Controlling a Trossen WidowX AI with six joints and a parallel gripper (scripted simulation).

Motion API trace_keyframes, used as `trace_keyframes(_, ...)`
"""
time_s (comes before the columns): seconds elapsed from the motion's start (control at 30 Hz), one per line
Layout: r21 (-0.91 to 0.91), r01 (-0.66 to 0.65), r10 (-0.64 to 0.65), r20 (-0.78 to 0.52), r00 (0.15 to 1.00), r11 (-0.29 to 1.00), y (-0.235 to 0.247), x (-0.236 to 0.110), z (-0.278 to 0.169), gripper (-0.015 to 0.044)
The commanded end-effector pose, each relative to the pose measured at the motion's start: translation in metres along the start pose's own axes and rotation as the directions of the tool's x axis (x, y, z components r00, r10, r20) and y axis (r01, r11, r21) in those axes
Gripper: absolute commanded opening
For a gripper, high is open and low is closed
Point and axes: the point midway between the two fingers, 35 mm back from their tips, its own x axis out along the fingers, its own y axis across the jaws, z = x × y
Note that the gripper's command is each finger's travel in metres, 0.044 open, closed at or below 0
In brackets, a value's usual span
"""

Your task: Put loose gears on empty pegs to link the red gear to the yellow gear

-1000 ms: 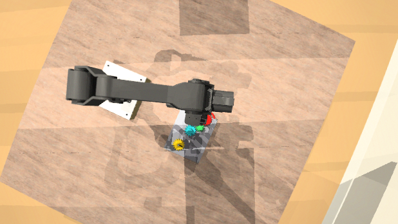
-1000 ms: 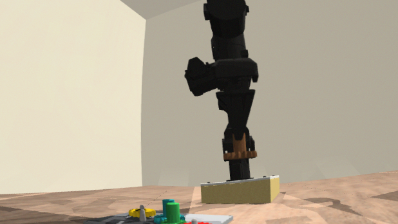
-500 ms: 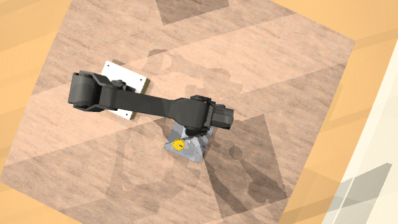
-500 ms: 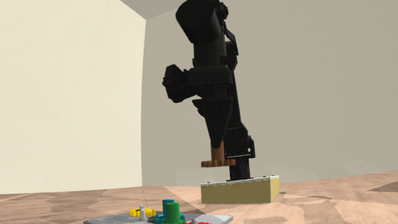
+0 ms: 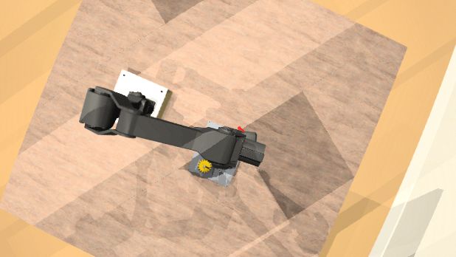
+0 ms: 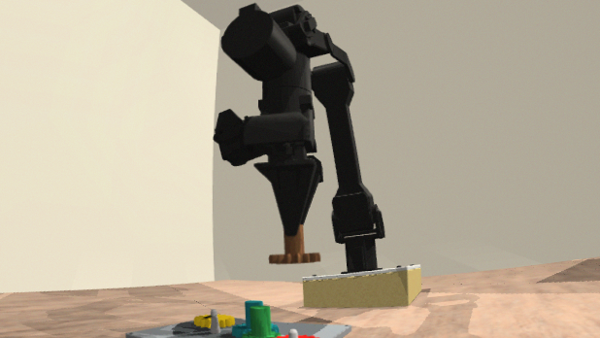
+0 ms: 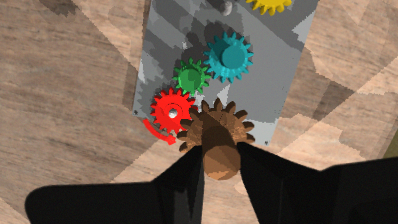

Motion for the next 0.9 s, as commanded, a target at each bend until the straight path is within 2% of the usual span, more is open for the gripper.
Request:
trace_keyframes(0.0, -0.003, 0.003, -0.003, 0.005, 1.0, 1.0, -0.001, 0.005, 0.011, 0.0)
trace_keyframes(0.87, -0.013, 0.008, -0.008, 0.012, 1.0, 1.0, -0.014, 0.025, 0.075, 0.0)
